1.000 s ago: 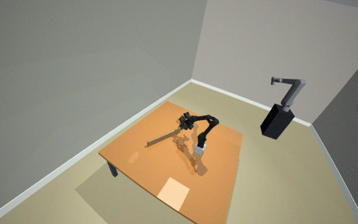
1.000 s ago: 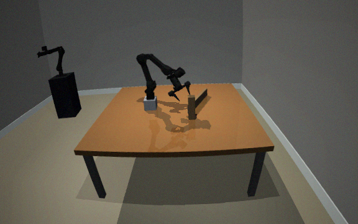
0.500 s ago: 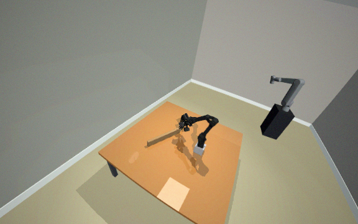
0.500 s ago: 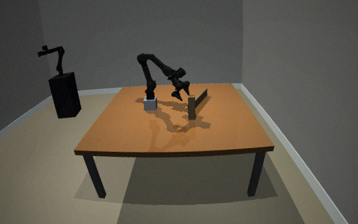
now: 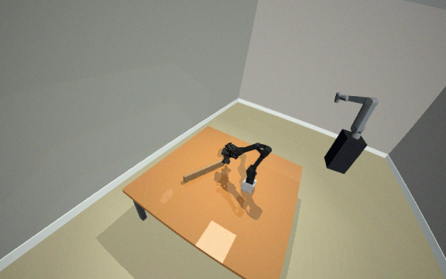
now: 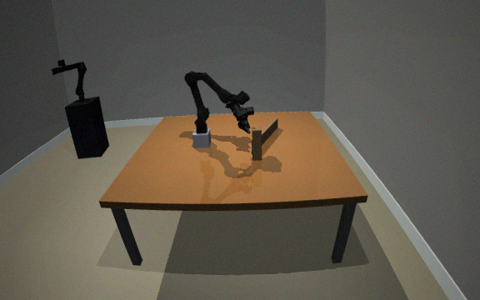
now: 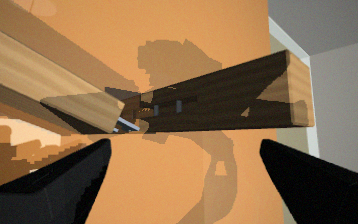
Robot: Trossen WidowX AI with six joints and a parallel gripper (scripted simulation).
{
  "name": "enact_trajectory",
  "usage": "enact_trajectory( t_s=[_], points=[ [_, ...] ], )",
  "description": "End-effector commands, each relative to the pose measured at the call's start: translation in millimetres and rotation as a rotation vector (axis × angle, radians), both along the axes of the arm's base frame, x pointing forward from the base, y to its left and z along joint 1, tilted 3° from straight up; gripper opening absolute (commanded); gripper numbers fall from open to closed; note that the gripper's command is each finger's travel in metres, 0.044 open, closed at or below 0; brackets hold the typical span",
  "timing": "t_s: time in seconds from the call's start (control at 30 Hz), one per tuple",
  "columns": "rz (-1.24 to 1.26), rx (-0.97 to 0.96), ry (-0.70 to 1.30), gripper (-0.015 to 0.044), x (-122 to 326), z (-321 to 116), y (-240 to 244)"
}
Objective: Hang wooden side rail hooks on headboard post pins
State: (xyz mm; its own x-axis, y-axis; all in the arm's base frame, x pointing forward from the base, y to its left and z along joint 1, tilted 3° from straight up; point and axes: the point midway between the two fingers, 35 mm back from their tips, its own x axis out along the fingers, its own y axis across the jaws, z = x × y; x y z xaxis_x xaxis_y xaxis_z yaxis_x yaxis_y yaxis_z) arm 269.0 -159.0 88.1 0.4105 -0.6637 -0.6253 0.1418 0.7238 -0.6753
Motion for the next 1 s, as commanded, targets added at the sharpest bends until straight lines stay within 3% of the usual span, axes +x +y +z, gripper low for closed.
enact_trajectory(
  t_s=[0.0, 0.4, 0.97],
  points=[
    [-0.382, 0.164, -0.389, 0.044, -3.2, -9.9, 6.0],
    [-0.732, 0.343, -0.864, 0.044, -2.6, -8.6, 12.1],
    [-0.737, 0.346, -0.871, 0.044, -2.6, -8.5, 12.2]
  ],
)
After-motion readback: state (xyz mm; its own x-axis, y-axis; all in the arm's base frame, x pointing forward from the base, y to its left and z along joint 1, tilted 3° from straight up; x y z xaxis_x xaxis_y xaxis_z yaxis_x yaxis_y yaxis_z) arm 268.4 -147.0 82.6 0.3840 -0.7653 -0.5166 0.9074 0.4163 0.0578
